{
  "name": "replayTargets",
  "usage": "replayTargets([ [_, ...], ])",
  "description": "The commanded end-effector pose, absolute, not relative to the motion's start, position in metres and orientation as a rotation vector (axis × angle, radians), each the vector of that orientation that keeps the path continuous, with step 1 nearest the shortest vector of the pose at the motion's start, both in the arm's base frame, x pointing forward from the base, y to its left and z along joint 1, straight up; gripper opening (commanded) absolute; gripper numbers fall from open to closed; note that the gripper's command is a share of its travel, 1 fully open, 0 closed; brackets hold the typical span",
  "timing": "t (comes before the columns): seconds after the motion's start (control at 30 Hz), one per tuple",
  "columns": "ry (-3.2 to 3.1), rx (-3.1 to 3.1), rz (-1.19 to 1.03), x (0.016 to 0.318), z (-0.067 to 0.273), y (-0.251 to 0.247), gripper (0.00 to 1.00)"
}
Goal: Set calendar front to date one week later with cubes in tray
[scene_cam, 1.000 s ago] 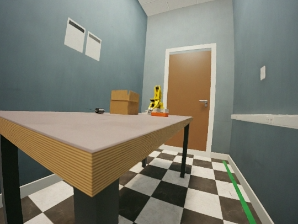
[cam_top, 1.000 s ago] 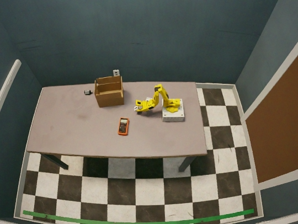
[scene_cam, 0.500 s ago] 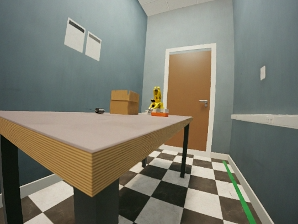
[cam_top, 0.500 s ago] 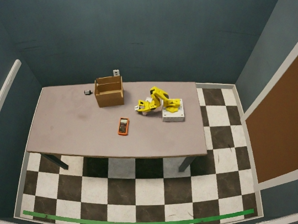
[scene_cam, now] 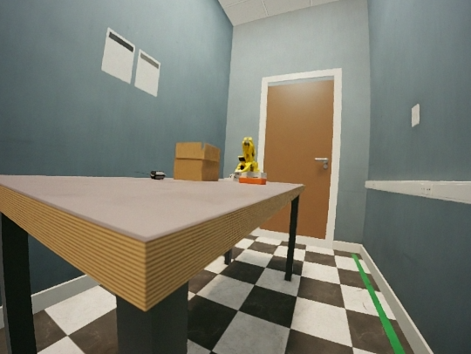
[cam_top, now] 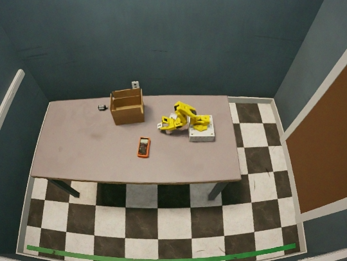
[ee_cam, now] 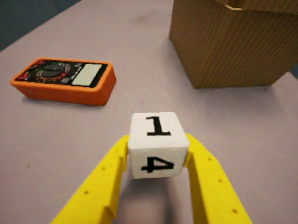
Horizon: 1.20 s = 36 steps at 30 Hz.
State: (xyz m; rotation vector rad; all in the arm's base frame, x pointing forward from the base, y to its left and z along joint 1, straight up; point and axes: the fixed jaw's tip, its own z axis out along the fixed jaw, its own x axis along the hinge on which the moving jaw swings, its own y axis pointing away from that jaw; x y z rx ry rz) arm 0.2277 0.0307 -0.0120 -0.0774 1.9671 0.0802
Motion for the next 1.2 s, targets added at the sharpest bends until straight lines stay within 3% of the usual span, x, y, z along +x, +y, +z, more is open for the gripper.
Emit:
replayTargets([
  [0.0,1.959,-0.062,0.081,0.2287,-0.0122,0.0292,0.00],
  [1.17,1.948,-0.052,0.069,0.2300,-0.0141,0.0259,0.00],
])
